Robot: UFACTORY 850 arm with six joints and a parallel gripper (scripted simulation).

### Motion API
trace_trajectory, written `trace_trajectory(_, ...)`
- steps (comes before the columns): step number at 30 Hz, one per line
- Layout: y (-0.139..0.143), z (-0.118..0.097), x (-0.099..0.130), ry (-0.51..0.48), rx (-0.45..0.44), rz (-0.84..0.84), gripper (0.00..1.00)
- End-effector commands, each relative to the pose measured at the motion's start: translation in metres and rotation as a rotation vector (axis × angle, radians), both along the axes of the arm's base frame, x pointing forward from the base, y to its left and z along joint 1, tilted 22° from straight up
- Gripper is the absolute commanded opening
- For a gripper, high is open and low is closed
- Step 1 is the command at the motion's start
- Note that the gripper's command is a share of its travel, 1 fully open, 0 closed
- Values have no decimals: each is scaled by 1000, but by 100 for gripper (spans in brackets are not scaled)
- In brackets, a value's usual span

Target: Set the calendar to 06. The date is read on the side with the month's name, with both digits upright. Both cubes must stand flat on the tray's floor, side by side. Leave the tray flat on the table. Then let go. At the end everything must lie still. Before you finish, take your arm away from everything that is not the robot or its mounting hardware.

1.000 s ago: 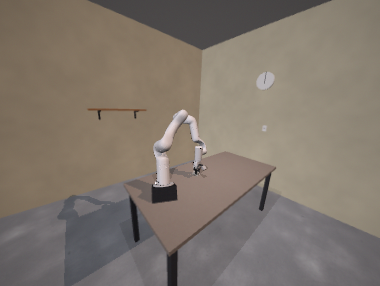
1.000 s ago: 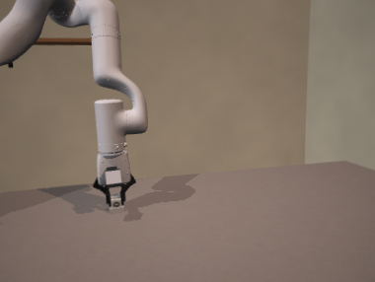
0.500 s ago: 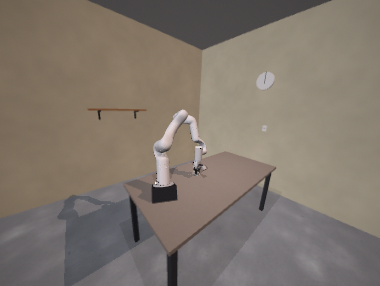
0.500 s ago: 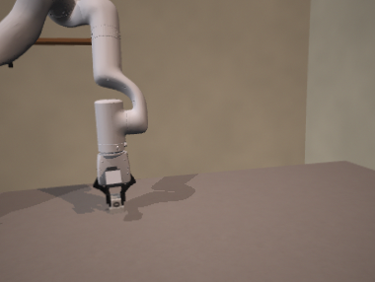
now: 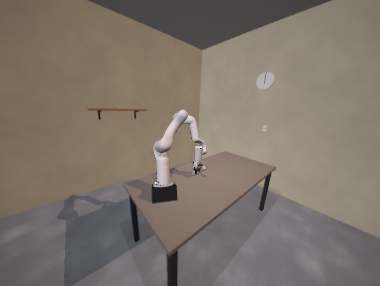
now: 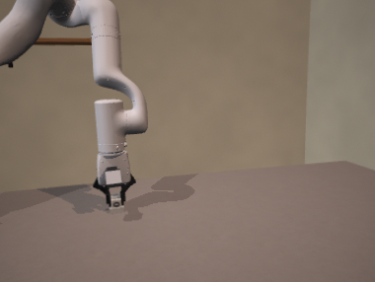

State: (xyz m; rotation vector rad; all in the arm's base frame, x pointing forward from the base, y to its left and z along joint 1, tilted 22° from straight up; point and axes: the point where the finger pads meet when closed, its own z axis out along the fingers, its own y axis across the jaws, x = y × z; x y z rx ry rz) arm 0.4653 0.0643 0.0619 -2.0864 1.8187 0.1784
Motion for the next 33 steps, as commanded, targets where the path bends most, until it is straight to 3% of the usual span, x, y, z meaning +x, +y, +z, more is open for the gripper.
trace_trajectory(1, 0, 1, 1, -1, 0, 0, 29)
trace_trajectory(26, 0, 1, 1, -1, 0, 0, 29)
trace_trajectory(33, 0, 1, 1, -1, 0, 0, 41)
